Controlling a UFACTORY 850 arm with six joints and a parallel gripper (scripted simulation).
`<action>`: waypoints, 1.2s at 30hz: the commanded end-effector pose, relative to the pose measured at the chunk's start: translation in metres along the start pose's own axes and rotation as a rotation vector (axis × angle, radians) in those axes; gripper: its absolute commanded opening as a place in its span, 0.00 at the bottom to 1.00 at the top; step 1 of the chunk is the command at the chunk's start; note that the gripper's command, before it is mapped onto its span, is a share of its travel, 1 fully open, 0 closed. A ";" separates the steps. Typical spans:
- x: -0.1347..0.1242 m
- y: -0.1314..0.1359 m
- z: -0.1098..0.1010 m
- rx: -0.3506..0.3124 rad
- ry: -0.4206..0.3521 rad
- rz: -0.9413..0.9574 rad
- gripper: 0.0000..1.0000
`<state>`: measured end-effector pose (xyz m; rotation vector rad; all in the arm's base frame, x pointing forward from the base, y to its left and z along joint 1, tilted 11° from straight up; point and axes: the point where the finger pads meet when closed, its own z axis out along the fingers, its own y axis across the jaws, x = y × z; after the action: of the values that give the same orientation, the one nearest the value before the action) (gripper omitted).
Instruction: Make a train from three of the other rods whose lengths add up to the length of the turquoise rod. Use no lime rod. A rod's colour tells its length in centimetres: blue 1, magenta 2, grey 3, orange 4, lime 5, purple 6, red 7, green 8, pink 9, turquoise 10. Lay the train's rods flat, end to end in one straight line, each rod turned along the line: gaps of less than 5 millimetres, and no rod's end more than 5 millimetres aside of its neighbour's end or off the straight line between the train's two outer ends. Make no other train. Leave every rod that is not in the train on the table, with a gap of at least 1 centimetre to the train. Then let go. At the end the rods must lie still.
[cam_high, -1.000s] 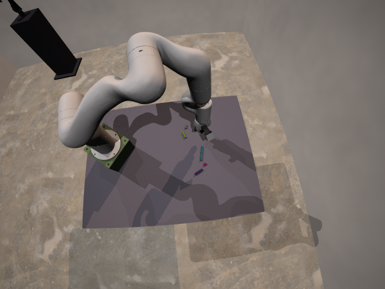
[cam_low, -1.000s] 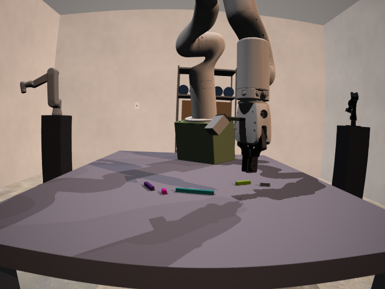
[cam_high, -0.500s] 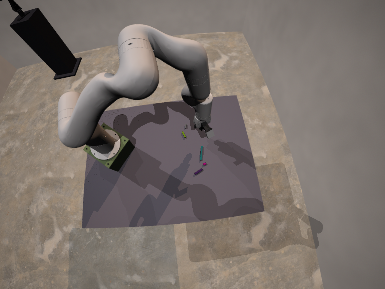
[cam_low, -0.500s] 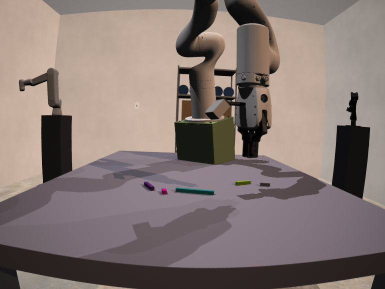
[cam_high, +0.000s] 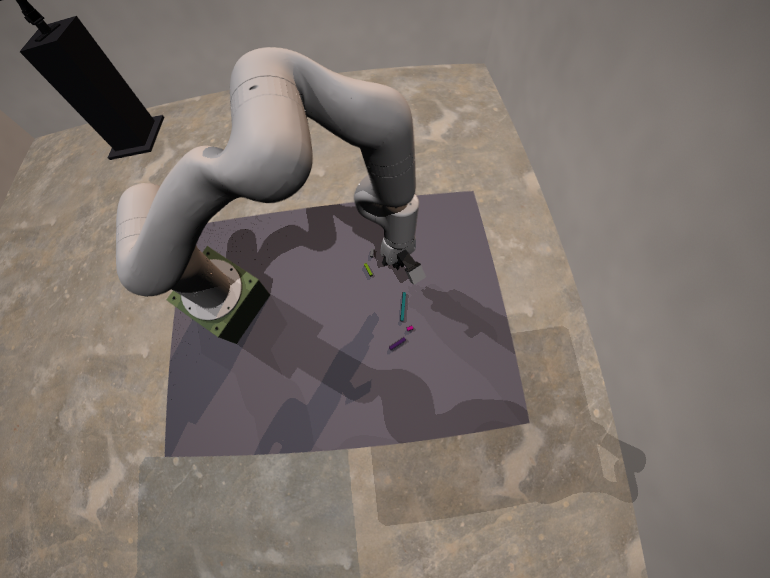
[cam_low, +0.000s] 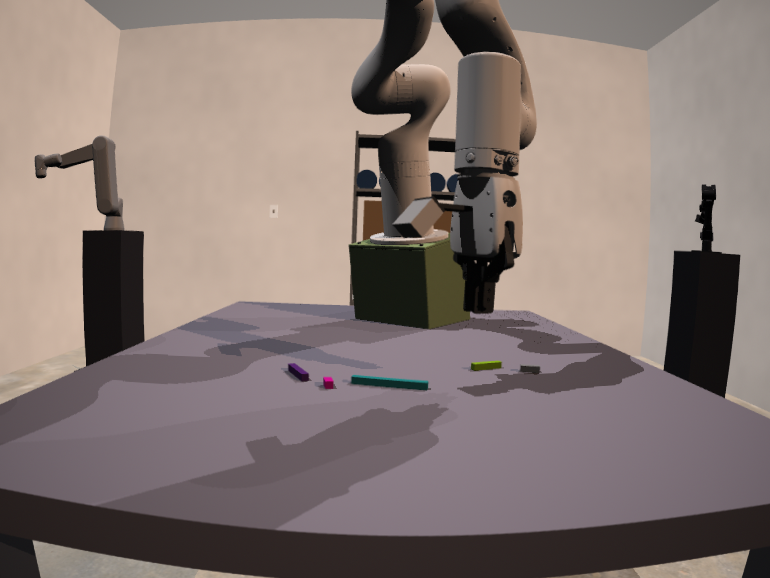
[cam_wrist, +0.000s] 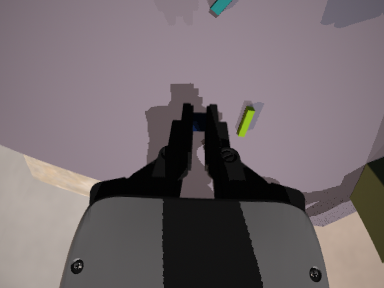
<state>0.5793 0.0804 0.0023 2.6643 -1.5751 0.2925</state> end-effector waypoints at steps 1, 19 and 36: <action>0.005 0.036 0.000 0.019 0.034 -0.101 0.04; -0.009 0.100 -0.002 0.020 -0.010 -0.272 0.04; -0.009 0.100 0.001 0.021 -0.010 -0.272 0.04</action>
<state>0.4878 0.0395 -0.0049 2.8415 -1.1912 0.2287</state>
